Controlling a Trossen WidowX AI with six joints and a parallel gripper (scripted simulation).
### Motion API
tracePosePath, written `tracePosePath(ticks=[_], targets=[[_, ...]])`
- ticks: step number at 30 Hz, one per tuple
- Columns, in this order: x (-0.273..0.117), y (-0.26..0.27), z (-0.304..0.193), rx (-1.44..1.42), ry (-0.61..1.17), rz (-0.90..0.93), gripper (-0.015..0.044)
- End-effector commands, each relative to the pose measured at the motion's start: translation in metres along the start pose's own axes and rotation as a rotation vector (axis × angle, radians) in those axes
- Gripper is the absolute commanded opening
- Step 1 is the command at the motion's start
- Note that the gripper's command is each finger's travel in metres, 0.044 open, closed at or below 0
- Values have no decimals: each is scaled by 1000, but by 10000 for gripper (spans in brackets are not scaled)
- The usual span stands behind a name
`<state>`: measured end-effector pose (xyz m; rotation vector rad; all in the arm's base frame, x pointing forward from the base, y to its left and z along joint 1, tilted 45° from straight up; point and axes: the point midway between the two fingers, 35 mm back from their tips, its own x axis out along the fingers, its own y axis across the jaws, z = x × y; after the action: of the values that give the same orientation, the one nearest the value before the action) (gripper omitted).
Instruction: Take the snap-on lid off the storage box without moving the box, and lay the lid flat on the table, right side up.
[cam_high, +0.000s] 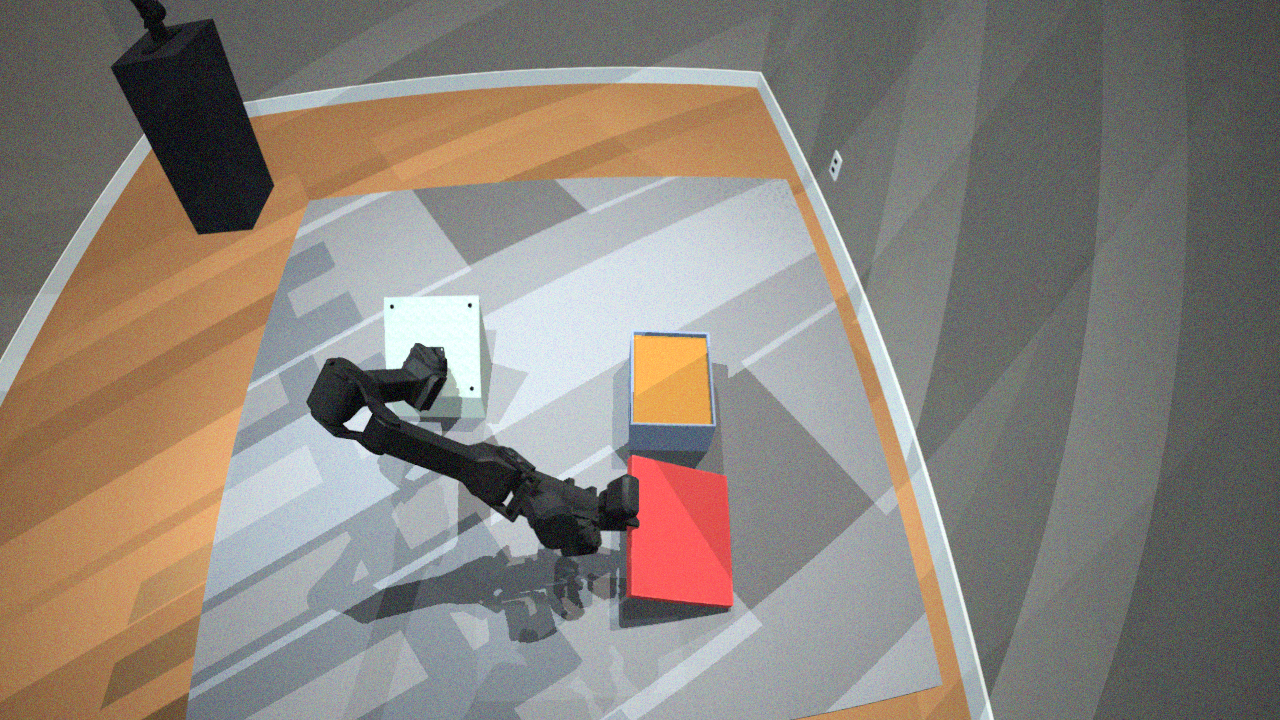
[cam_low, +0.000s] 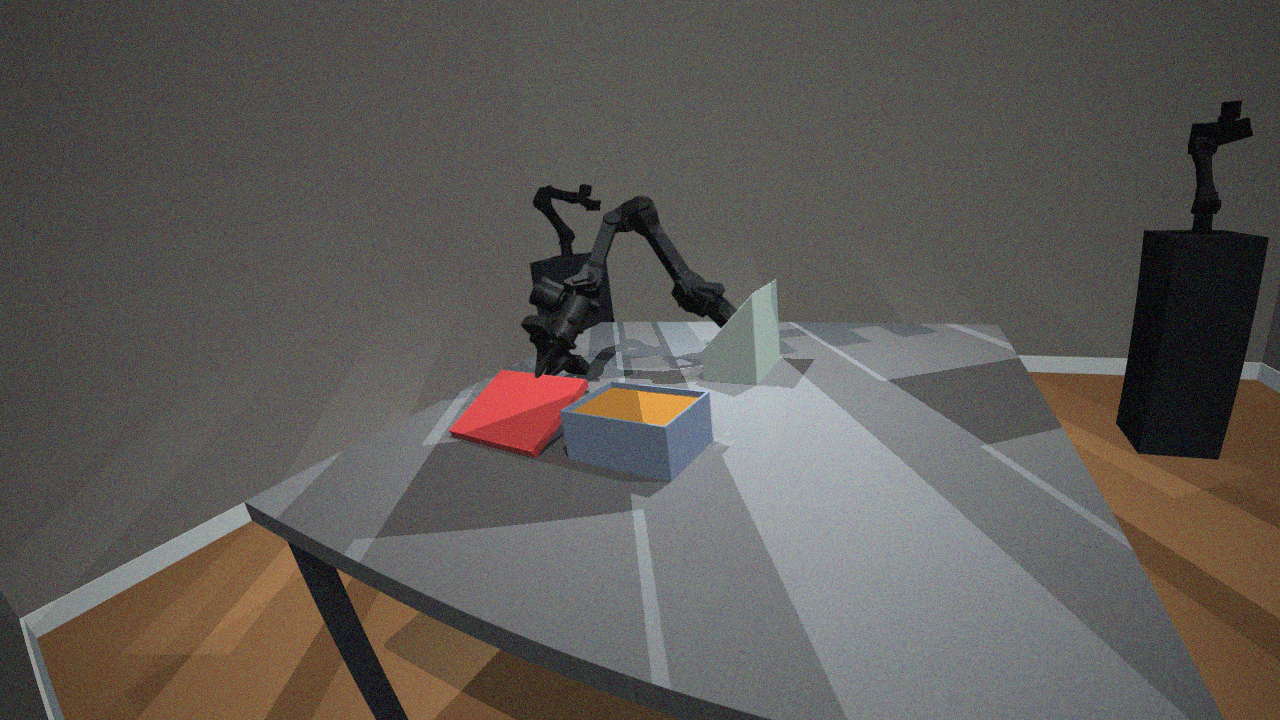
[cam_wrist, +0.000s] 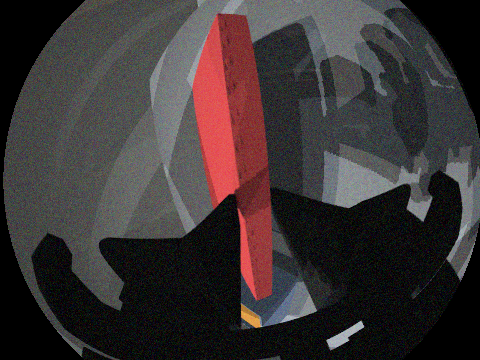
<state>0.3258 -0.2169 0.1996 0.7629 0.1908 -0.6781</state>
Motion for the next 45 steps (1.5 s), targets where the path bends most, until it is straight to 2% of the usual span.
tracePosePath(ticks=[1, 14, 24, 26, 32, 45], targets=[[5, -9, -3, -3, 7, -19, 0], [11, -17, -3, -3, 7, -20, 0], [7, -9, 0, -3, 7, -19, 263], [7, -9, 0, -3, 7, -19, 275], [-1, -18, -1, -3, 7, -20, 433], [-21, -34, -1, -5, 8, -21, 440]])
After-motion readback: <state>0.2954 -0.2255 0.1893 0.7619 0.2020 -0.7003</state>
